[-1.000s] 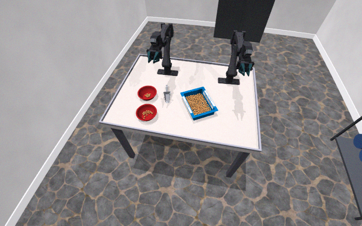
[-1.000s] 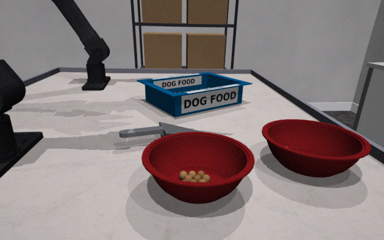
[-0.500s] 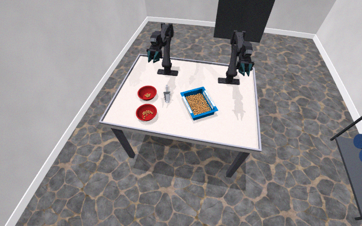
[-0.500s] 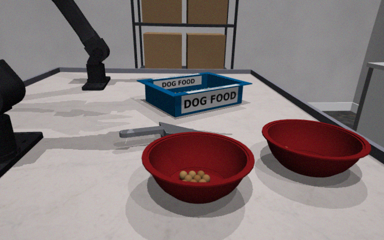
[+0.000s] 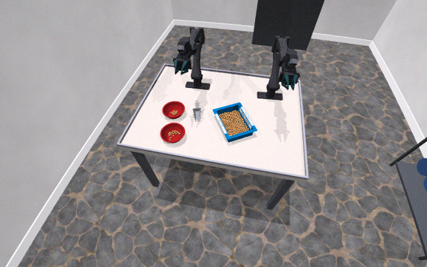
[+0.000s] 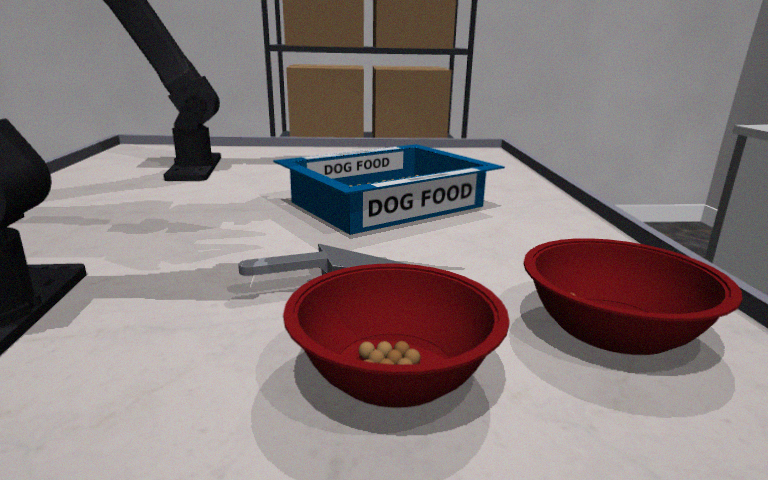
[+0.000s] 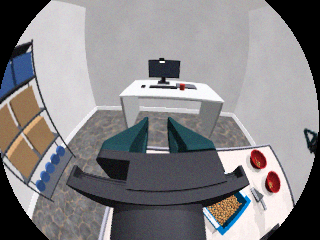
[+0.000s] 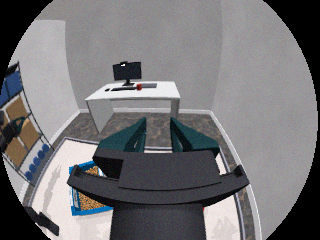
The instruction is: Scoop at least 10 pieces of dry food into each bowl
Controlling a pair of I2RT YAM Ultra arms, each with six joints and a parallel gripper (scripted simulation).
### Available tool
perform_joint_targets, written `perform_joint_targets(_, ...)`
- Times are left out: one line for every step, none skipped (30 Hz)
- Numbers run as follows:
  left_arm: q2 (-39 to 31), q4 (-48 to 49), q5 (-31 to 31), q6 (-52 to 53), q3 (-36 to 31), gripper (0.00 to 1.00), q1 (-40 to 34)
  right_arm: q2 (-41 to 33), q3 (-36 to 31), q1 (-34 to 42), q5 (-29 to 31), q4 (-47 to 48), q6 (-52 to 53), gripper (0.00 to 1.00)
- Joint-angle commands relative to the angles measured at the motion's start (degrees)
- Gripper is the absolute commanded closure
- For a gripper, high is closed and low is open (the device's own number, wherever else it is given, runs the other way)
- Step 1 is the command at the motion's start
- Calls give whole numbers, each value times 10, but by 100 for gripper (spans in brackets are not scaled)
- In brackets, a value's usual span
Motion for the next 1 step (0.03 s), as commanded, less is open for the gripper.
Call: perform_joint_targets(8,2,2,-2,18,74,1,-12,4,2,3,-7,-2,68)
